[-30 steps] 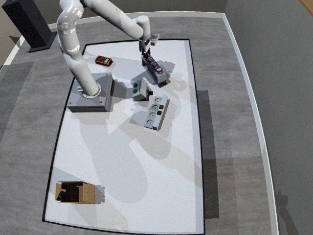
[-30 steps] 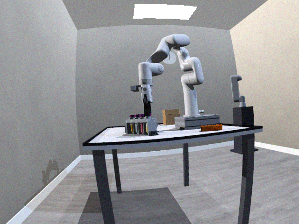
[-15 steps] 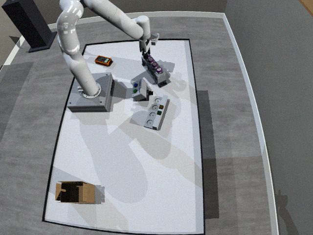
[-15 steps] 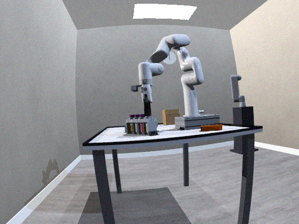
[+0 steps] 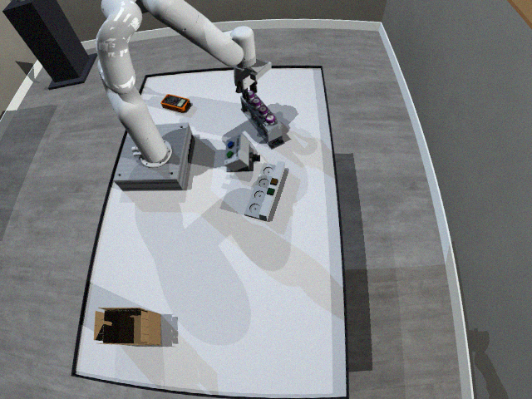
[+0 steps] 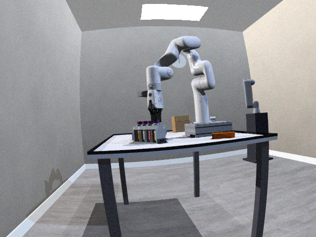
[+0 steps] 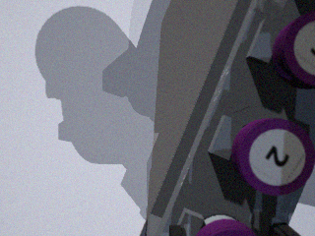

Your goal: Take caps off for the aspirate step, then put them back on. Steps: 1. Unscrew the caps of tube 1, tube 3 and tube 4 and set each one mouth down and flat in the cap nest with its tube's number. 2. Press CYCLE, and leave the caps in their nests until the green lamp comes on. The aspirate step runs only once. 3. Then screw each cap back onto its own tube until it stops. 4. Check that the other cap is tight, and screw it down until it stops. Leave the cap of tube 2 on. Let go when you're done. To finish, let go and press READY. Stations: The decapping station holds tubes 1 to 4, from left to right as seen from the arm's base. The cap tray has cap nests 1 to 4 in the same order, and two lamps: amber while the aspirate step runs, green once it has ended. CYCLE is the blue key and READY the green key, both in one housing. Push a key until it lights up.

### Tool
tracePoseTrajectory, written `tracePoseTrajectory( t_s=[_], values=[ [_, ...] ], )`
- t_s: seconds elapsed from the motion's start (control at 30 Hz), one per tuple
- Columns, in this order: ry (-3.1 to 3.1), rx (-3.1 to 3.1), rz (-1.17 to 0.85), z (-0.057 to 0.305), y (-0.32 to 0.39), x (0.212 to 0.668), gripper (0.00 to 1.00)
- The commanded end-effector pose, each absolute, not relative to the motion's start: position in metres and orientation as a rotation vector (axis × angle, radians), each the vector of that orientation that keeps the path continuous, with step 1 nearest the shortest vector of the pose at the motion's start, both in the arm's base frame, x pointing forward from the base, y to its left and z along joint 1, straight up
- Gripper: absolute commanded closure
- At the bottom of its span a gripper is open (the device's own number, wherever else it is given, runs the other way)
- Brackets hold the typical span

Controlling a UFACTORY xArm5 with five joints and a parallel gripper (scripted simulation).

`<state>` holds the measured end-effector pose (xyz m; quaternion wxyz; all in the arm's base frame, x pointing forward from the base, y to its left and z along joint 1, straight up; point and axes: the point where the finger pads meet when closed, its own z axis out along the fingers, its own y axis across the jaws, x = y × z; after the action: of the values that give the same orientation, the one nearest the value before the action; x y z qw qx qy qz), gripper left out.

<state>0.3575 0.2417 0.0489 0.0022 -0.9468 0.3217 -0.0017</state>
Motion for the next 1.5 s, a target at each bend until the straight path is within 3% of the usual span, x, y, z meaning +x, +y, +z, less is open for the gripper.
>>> tracePoseTrajectory(
  t_s=[0.0,0.77,1.07,1.1,1.47],
  values=[
    [1.411,-2.797,-0.004,0.0501,0.2424,0.3585,0.54],
    [2.465,-1.933,0.003,0.0501,0.2424,0.3585,0.54],
    [2.498,-1.889,0.003,0.0501,0.2424,0.3585,0.54],
    [2.498,-1.889,0.003,0.0501,0.2424,0.3585,1.0],
    [2.498,-1.889,0.003,0.0501,0.2424,0.3585,1.0]
  ],
)
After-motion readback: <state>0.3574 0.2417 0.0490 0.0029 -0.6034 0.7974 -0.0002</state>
